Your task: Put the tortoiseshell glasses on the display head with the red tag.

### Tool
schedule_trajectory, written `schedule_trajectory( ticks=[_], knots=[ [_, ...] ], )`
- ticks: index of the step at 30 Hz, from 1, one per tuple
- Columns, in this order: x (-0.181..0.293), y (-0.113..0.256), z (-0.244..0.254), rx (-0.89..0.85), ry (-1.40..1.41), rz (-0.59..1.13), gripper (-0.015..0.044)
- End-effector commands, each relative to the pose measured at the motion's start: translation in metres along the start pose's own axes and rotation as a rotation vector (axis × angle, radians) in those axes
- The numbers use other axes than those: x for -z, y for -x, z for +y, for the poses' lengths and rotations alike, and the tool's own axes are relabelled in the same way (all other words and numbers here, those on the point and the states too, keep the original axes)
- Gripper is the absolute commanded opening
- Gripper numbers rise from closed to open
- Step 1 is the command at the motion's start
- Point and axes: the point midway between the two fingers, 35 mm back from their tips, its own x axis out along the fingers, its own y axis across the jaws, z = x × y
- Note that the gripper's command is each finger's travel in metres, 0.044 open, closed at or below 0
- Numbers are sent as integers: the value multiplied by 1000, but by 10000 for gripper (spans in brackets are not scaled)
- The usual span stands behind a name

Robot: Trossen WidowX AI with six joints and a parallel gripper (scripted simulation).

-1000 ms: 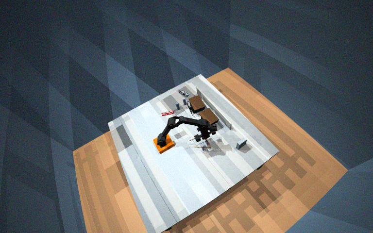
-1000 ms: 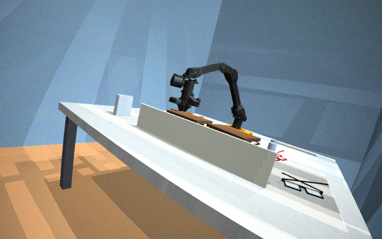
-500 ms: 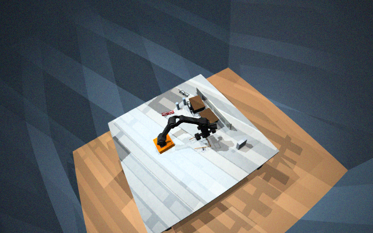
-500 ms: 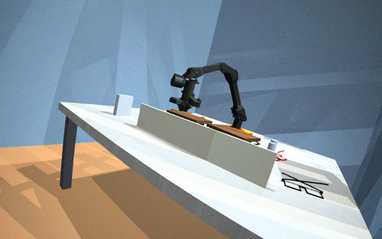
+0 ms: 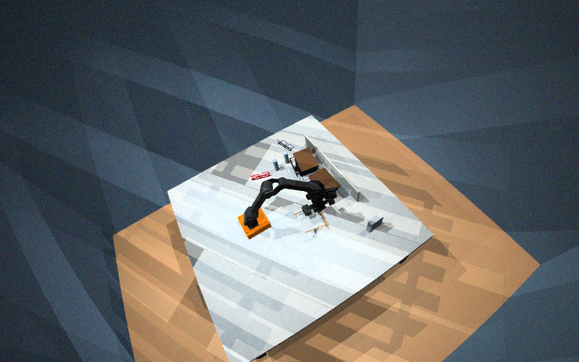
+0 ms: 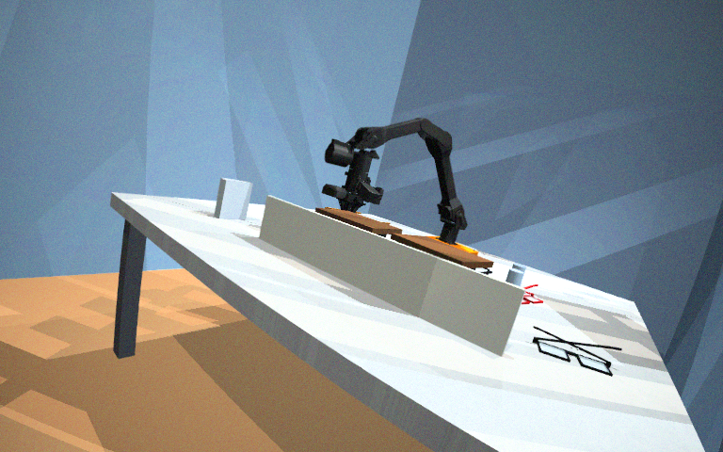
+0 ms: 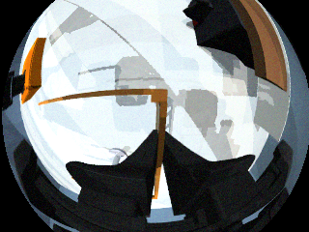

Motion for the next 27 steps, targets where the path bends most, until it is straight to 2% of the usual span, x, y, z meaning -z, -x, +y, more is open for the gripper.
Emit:
schedule_trajectory(
  ticks=[1,27],
  knots=[
    [-4,0,0,-3,-3,-6,0],
    [-1,0,0,-3,-3,-5,0]
  ],
)
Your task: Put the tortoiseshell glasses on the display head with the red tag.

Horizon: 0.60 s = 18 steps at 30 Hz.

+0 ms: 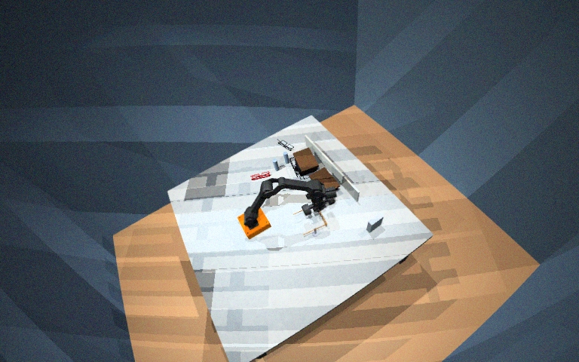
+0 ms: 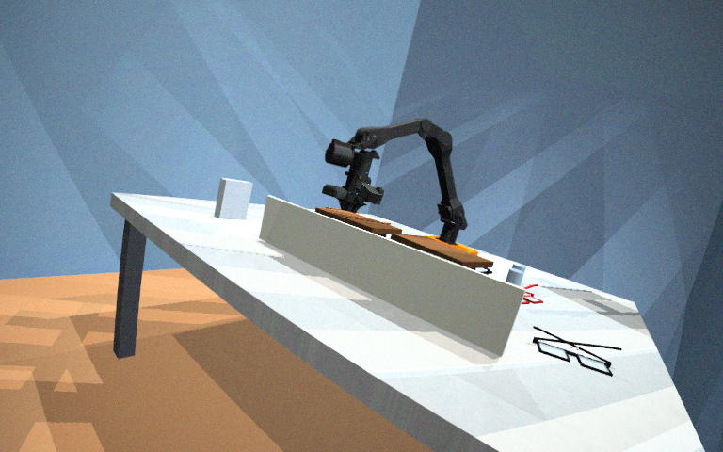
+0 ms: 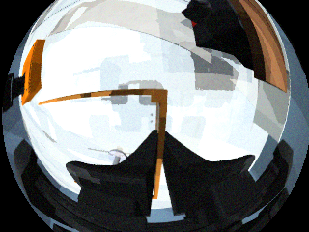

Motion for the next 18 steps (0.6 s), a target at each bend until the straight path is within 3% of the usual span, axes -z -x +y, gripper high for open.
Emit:
schedule_trajectory(
  ticks=[1,18],
  knots=[
    [2,0,0,-3,3,-4,0],
    [10,60,0,-3,3,-3,0]
  ],
)
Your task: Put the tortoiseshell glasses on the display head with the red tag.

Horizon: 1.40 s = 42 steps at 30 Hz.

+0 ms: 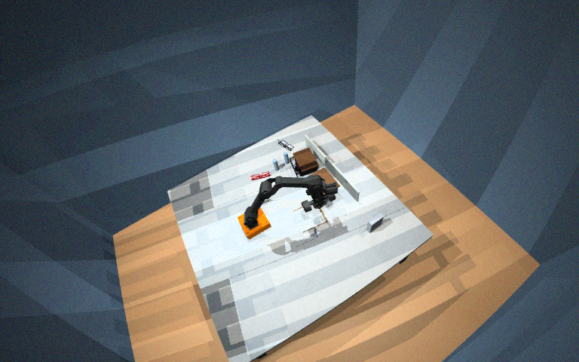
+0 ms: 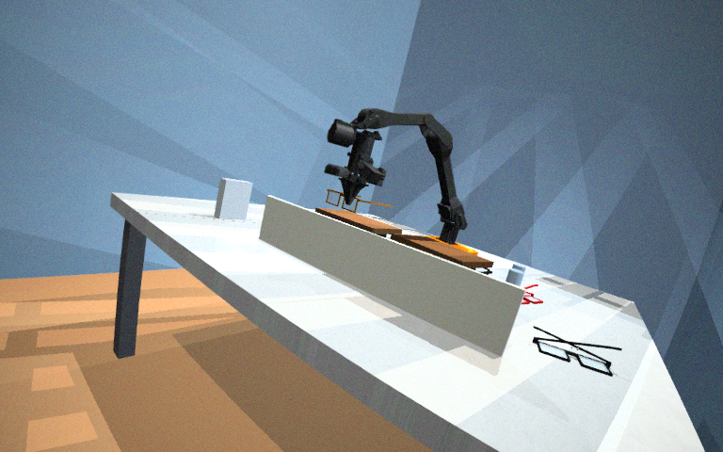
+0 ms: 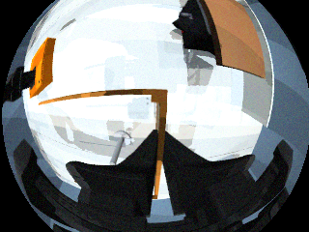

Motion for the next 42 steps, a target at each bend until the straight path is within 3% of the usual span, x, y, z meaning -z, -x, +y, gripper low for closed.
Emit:
schedule_trajectory(
  ticks=[1,29,42],
  knots=[
    [-1,6,1,-7,4,-4,0],
    [-168,11,68,-11,4,-16,0],
    [-206,7,106,-14,3,-20,0]
  ],
)
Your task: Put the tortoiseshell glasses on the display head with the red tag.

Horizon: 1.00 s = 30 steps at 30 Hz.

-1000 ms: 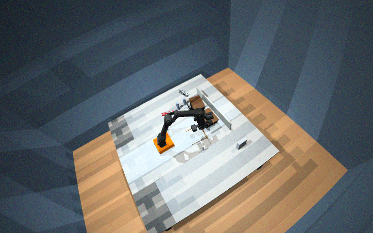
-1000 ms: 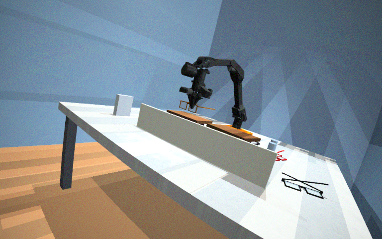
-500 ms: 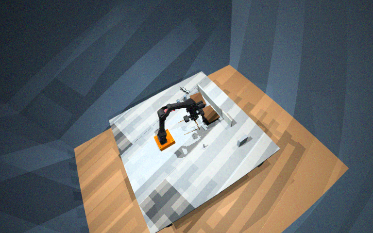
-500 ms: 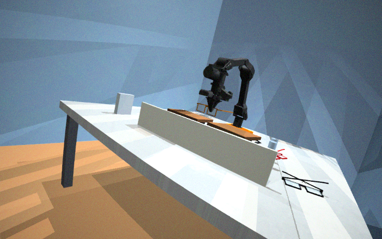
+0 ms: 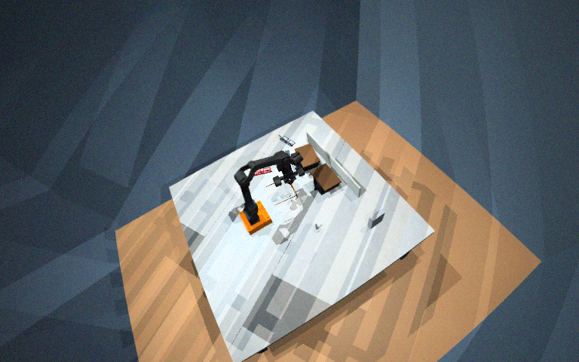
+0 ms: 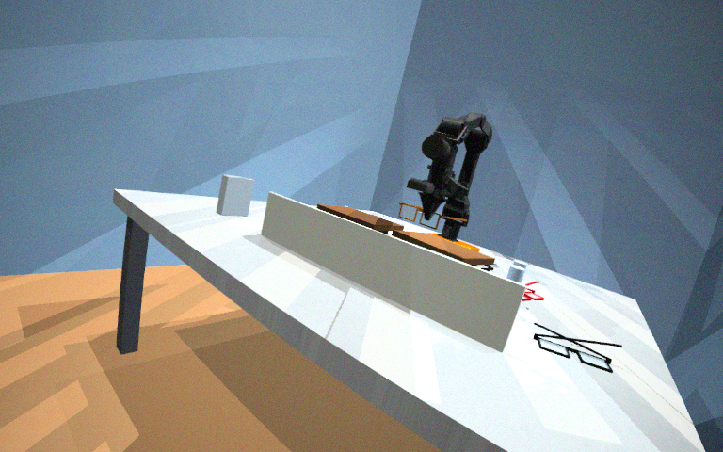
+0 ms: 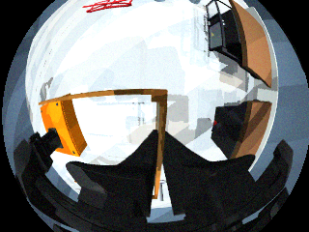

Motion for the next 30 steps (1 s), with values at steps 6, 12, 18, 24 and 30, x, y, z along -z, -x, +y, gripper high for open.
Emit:
schedule_trajectory(
  ticks=[6,12,18,24,30],
  knots=[
    [0,-7,1,-4,-10,-1,0],
    [0,-14,0,-4,-10,-1,0],
    [-1,-20,0,-4,-10,-1,0],
    [-1,-26,-1,-4,-10,-1,0],
    [-1,-32,-2,-4,-10,-1,0]
  ],
)
